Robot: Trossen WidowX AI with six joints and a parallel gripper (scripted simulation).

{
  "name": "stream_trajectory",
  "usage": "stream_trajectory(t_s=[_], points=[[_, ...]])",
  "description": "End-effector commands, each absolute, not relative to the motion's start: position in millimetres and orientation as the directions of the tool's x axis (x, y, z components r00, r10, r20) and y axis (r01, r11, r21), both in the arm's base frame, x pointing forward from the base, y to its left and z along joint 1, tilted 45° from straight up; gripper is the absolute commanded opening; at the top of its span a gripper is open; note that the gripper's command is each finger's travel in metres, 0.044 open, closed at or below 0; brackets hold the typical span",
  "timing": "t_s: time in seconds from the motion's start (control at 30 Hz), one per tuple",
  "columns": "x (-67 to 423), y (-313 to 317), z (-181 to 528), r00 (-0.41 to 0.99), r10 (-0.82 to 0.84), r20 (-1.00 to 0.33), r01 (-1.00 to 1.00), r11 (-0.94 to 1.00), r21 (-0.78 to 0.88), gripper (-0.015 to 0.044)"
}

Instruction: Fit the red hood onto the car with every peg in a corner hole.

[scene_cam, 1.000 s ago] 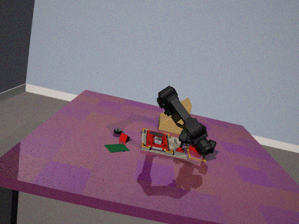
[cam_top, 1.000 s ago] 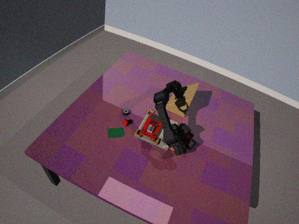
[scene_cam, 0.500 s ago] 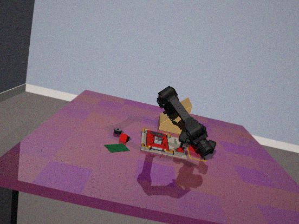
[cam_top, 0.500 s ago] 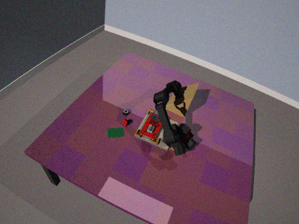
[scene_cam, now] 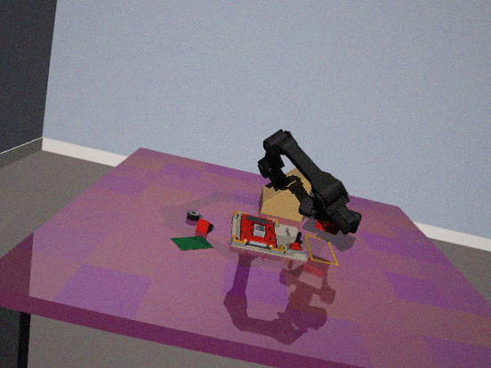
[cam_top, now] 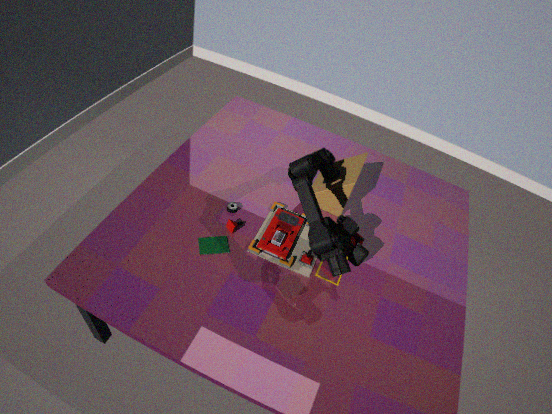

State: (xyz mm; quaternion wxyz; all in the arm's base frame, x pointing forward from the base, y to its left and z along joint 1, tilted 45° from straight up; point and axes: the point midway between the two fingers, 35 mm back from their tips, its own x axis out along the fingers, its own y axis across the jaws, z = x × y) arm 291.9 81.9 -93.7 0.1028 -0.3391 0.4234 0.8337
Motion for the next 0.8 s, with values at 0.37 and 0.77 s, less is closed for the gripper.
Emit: stream_trajectory(t_s=[0.37,0.77], points=[[292.5,87.4,-88.9,-0.752,-0.11,-0.65,-0.544,-0.454,0.706,0.0],[292.8,87.3,-89.2,-0.752,-0.11,-0.65,-0.64,-0.114,0.76,0.0]])
